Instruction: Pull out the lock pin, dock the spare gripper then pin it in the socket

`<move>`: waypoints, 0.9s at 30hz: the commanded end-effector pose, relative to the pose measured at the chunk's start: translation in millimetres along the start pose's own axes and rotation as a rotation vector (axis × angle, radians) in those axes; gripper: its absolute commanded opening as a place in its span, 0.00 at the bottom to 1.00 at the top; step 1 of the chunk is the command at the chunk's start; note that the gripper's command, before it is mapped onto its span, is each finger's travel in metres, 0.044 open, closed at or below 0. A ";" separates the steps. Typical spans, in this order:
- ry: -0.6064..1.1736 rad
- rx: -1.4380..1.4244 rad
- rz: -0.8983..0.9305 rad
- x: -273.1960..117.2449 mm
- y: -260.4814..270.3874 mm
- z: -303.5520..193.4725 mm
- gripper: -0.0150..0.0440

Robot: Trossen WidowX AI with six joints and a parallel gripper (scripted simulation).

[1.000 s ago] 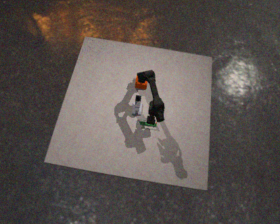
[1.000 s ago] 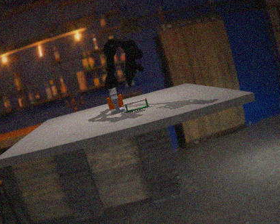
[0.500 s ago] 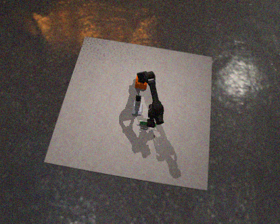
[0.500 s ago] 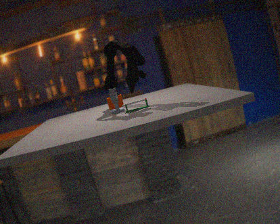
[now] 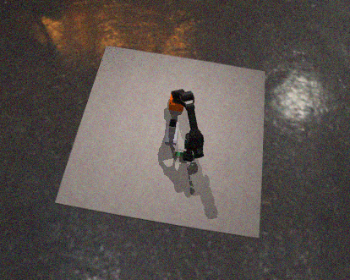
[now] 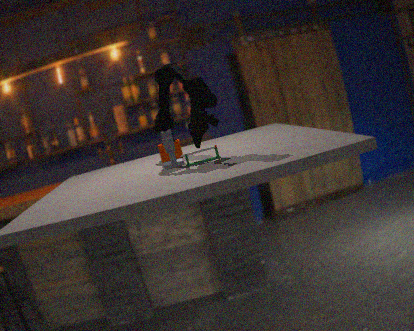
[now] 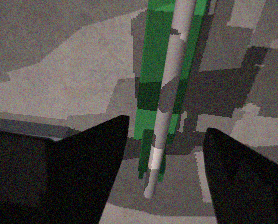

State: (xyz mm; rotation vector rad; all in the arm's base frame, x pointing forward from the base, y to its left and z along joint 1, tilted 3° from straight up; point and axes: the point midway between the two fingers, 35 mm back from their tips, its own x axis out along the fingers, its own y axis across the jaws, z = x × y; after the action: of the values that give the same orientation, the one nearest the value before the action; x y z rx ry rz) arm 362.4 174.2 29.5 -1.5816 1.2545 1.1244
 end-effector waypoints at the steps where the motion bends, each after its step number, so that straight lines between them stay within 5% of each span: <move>1: 0.010 -0.007 0.007 9.6 1.2 1.1 0.56; 27: 0.010 -0.007 0.007 46.6 1.5 10.2 0.56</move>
State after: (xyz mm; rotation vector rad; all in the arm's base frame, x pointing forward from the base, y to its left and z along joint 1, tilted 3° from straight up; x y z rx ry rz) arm 364.9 172.9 -14.1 -1.5818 1.2593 1.1271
